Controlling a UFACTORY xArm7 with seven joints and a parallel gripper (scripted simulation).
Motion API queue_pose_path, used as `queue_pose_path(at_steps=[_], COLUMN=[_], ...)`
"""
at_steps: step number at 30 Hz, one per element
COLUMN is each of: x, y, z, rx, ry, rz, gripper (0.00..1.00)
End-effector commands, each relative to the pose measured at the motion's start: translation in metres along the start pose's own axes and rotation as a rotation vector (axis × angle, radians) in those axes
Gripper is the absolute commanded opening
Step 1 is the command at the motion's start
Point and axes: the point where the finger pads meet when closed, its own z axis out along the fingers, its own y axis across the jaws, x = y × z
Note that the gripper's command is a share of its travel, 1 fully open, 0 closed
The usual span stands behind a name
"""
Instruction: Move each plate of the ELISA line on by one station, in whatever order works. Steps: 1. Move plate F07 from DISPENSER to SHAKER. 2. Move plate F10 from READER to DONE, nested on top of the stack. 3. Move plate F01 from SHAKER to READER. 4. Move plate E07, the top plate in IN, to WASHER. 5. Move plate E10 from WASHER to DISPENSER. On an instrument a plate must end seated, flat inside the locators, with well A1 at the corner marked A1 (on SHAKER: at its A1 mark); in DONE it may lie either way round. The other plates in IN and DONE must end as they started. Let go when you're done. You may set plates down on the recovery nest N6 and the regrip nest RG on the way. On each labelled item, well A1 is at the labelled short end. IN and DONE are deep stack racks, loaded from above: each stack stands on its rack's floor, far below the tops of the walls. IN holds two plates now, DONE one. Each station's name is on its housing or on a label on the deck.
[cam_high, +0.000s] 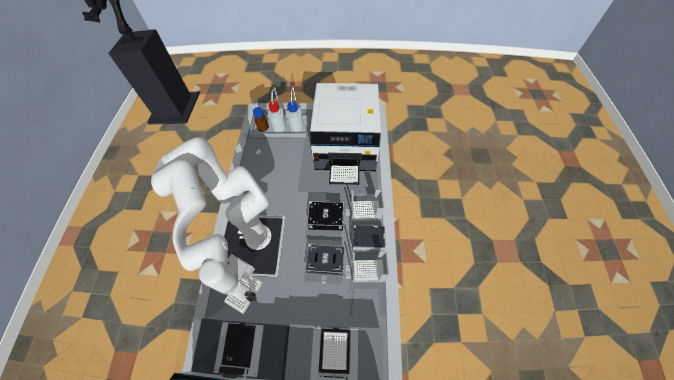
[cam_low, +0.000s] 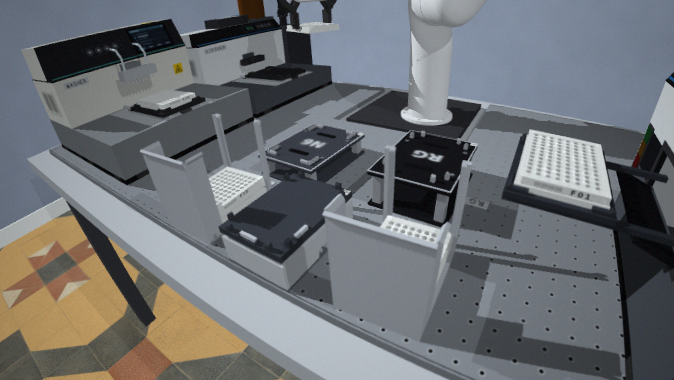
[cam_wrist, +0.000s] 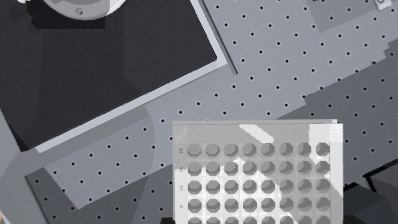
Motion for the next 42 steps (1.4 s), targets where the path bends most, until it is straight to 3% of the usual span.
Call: queue_pose_path(at_steps=[1,42], x=[0.011,0.091], y=[0.012,0.088], z=[-0.001,-0.001], rx=[-0.002,-0.003], ry=[-0.004,-0.003], rz=[0.052,0.278], gripper=[0.00,0.00])
